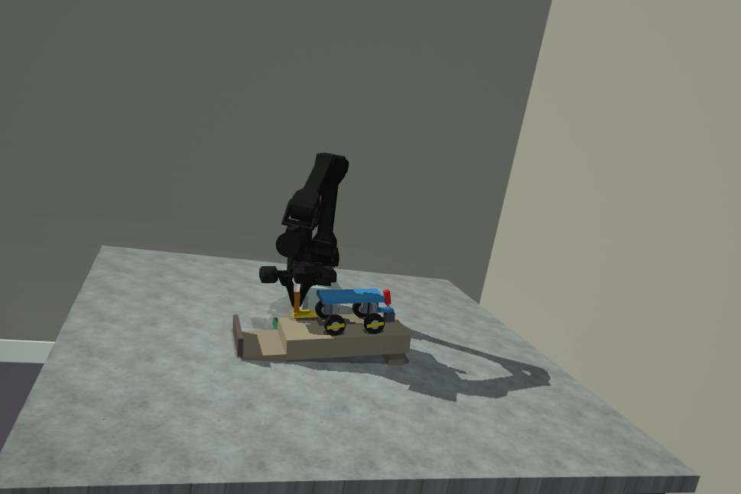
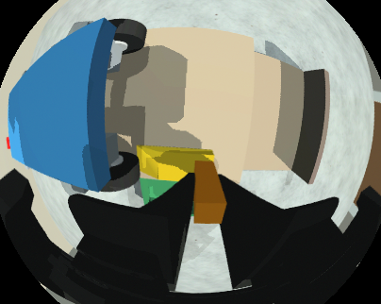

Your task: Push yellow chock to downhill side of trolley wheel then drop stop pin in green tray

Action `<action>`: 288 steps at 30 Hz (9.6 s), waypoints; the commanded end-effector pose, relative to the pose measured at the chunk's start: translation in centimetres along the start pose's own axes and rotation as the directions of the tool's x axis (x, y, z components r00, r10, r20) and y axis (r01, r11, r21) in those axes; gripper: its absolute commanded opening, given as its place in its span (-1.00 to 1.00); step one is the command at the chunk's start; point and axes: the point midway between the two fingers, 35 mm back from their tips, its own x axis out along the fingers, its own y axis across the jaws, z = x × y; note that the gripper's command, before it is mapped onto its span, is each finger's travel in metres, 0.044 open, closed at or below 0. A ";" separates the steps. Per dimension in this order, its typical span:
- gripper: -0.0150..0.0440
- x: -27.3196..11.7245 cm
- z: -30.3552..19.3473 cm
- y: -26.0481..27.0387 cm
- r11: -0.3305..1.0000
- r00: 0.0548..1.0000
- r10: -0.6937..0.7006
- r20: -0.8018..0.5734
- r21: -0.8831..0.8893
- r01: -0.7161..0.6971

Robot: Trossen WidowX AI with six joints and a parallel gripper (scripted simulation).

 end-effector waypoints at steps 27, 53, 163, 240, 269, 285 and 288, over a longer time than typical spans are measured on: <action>0.15 -3.5 -0.2 -0.1 1.000 1.000 0.008 -0.002 0.002 -0.008; 0.15 -6.5 1.9 3.5 0.981 0.999 0.005 0.039 0.195 -0.013; -0.23 -1.6 3.3 23.0 0.002 0.976 0.216 0.011 1.000 -0.012; -0.49 -6.0 3.2 22.9 -0.002 0.977 0.215 0.007 1.000 -0.007; -0.49 -6.1 -0.4 25.9 -0.002 0.976 0.219 0.004 1.000 -0.003; -0.49 -5.8 -5.3 25.9 -0.002 0.976 0.219 -0.001 1.000 0.001; -0.49 -5.8 -5.3 25.9 -0.002 0.976 0.219 -0.001 1.000 0.001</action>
